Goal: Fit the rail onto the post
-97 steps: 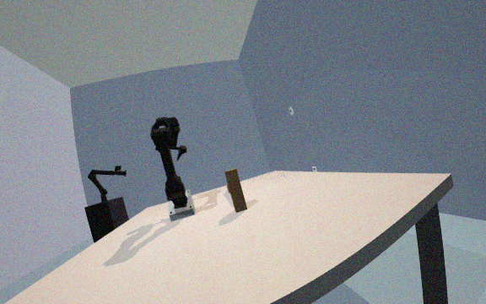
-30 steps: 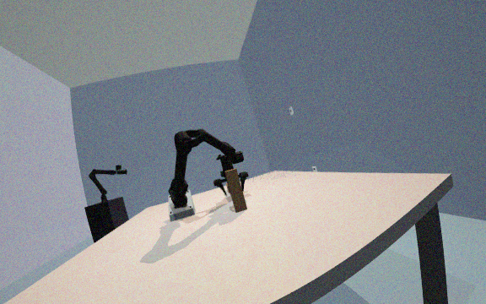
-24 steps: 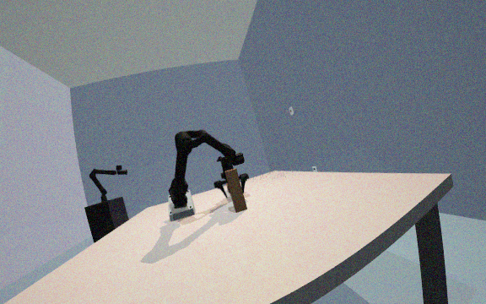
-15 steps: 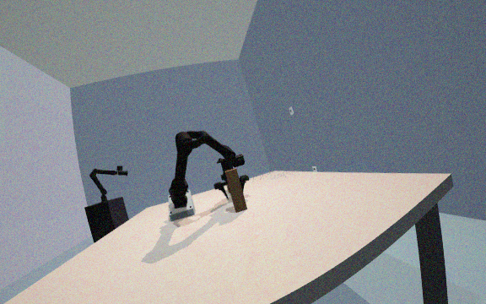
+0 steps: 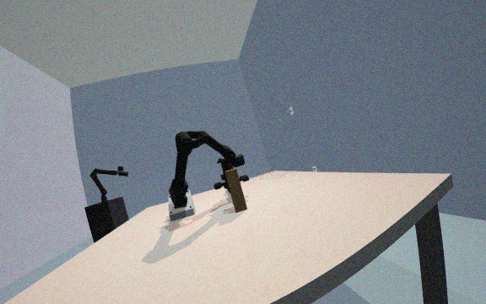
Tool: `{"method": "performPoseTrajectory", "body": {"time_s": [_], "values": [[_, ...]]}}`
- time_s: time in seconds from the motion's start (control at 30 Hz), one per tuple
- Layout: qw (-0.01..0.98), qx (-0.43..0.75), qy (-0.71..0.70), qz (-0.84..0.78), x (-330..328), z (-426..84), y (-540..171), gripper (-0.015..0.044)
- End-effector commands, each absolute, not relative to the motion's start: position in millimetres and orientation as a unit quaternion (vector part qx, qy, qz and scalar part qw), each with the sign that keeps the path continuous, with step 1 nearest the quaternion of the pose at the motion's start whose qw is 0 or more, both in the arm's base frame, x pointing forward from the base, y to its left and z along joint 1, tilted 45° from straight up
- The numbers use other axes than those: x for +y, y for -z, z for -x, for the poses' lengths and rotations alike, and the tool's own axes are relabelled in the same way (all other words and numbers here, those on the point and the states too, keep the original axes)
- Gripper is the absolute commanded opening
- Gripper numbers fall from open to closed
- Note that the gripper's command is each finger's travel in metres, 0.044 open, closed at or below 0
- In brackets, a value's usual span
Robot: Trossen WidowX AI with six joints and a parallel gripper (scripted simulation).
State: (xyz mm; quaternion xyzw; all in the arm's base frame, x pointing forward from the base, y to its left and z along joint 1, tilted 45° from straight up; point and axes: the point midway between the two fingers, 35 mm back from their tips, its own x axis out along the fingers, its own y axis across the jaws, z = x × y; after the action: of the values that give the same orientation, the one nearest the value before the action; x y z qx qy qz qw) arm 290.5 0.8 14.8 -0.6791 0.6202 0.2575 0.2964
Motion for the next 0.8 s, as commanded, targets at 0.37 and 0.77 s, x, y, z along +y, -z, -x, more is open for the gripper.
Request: {"method": "performPoseTrajectory", "body": {"time_s": [0.37, 0.77], "values": [[0.296, 0.620, -0.256, 0.680, 0.3, -290.9, -14.9, 0.0000], [0.296, 0.620, -0.256, 0.680, 3.8, -290.2, -17.7, 0.0000]]}}
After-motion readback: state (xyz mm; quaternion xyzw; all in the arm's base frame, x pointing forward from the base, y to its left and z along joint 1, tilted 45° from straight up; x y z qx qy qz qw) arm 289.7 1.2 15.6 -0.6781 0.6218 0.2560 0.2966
